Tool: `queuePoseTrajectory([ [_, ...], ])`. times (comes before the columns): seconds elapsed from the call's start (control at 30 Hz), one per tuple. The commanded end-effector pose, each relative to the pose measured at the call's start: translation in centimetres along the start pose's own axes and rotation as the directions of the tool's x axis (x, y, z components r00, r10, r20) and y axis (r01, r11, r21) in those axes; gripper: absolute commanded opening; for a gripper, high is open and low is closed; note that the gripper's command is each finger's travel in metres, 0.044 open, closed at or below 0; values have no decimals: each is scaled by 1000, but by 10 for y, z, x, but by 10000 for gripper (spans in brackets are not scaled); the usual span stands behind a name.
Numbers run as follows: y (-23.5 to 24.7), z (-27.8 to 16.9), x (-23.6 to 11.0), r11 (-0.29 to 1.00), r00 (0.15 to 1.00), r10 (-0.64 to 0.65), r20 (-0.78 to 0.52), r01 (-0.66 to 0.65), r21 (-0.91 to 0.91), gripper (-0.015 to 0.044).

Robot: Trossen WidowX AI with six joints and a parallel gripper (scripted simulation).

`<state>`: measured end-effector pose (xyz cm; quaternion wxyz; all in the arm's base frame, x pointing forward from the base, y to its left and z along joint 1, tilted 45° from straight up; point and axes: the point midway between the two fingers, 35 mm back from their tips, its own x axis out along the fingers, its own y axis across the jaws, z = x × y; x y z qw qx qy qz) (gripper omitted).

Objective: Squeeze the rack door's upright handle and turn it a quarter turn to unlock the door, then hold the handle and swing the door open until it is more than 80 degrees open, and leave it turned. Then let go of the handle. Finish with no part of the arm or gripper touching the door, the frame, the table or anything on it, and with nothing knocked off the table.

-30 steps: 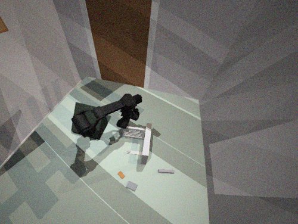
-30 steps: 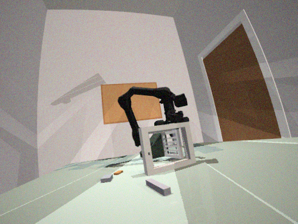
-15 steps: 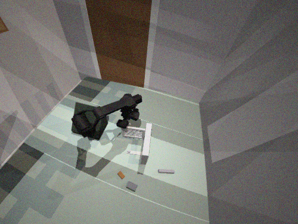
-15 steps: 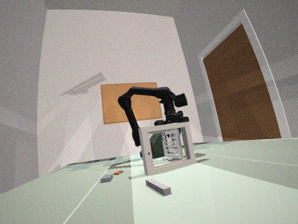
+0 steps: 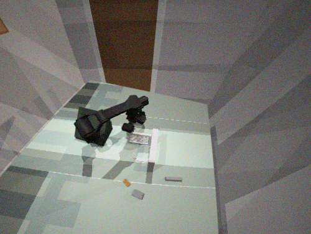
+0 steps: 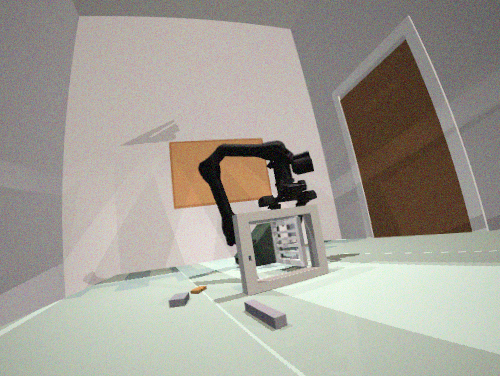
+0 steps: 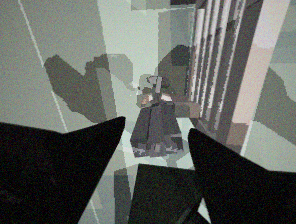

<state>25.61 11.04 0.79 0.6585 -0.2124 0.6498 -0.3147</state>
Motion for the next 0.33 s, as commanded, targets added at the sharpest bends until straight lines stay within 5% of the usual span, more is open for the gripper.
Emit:
queuePoseTrajectory([
  [0.0, 2, 0, -6, 1000, 1000, 1, -2, -1, 1, 289],
  [0.3, 2, 0, -18, 1000, 1000, 2, -2, -2, 0, 289],
])
